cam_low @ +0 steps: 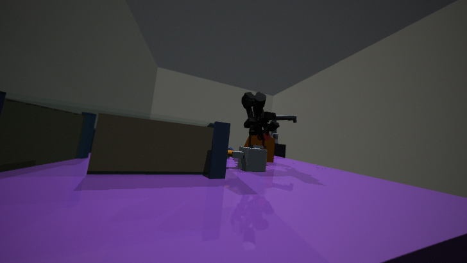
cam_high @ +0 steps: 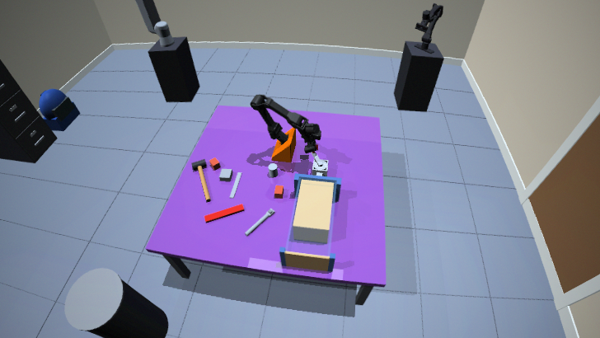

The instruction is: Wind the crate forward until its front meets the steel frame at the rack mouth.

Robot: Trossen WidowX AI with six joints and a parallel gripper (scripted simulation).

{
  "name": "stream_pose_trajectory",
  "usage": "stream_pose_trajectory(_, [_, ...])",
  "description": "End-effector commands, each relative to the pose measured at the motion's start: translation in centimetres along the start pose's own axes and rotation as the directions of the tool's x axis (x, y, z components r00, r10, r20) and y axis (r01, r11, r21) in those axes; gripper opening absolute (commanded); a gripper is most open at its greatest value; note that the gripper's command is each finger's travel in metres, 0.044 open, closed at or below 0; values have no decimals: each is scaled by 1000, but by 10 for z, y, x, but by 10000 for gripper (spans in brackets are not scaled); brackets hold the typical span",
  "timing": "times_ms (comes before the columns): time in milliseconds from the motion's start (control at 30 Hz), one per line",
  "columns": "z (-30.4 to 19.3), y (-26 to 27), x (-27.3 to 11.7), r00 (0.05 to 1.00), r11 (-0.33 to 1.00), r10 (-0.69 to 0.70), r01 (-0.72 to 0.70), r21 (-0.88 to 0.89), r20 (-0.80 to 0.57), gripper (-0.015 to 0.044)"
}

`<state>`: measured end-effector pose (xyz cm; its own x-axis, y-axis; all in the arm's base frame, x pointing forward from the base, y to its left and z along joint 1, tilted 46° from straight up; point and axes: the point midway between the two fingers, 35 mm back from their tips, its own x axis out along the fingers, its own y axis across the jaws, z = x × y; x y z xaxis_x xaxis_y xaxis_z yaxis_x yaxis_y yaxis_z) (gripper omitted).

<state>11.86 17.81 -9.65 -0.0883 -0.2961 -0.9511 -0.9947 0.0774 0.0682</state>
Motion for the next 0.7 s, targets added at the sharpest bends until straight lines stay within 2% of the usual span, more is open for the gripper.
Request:
stream_pose_trajectory(0, [-17, -9, -3, 999, 1000, -20, 20, 8, -35, 0])
stream_pose_trajectory(667, [-36, -33, -13, 999, 1000, -21, 22, 8, -37, 0])
